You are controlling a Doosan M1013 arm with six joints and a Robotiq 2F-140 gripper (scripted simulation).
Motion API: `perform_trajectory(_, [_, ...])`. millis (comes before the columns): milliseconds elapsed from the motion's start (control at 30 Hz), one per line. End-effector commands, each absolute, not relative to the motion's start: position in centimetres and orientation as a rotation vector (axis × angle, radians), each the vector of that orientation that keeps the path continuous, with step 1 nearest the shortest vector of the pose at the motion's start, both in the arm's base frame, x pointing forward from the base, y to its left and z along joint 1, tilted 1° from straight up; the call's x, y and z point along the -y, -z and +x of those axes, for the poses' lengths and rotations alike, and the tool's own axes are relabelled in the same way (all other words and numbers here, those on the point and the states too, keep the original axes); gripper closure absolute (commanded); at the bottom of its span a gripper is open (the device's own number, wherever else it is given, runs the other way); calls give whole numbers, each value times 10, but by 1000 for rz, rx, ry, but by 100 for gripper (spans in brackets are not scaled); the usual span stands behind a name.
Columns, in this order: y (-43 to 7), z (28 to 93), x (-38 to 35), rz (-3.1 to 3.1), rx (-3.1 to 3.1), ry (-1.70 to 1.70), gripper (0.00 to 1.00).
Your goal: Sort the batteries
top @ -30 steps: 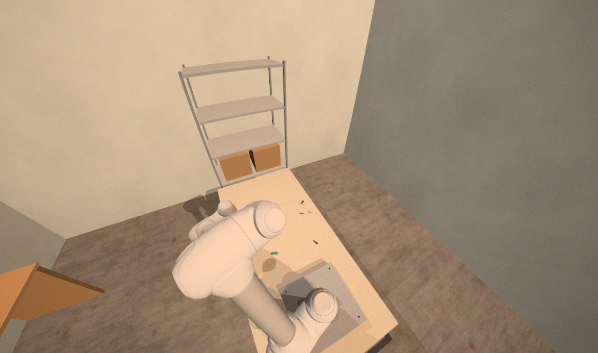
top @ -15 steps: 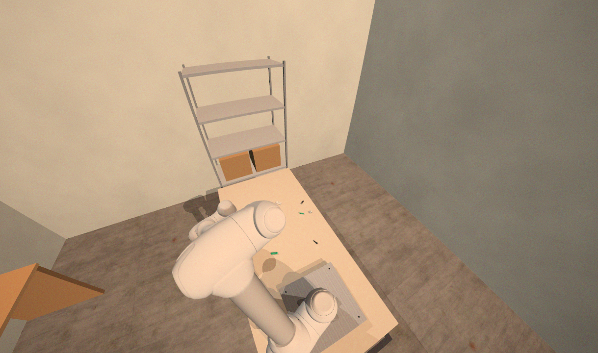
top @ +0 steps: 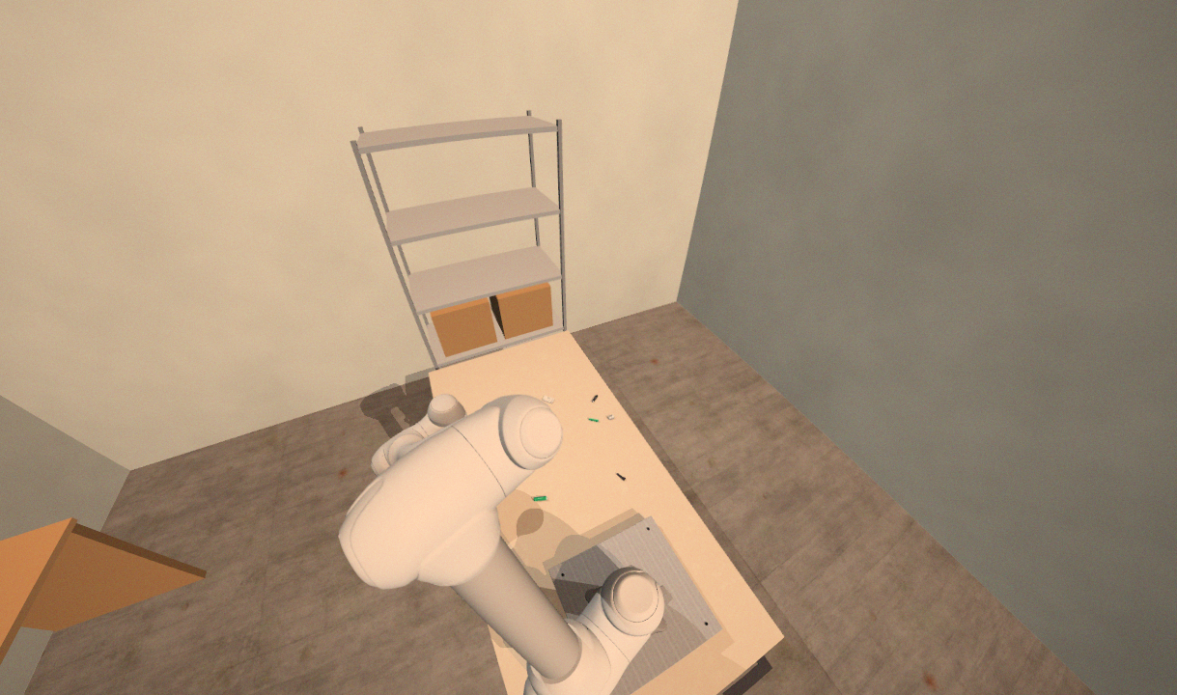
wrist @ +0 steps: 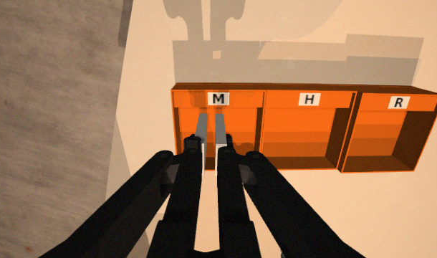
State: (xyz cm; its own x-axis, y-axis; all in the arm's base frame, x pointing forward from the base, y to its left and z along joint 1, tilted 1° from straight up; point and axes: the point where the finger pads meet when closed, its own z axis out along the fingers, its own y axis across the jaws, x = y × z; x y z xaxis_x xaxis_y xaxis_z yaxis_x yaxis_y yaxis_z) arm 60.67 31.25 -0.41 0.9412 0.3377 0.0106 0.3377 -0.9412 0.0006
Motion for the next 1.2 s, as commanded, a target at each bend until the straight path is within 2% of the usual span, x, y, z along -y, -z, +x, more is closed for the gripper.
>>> perform_trajectory(0, [4, 607, -313, -3094, 538, 17, 85])
perform_trajectory(800, [-24, 606, -312, -3094, 538, 17, 85])
perform_trajectory(1167, [-57, 606, -312, -3094, 538, 17, 85])
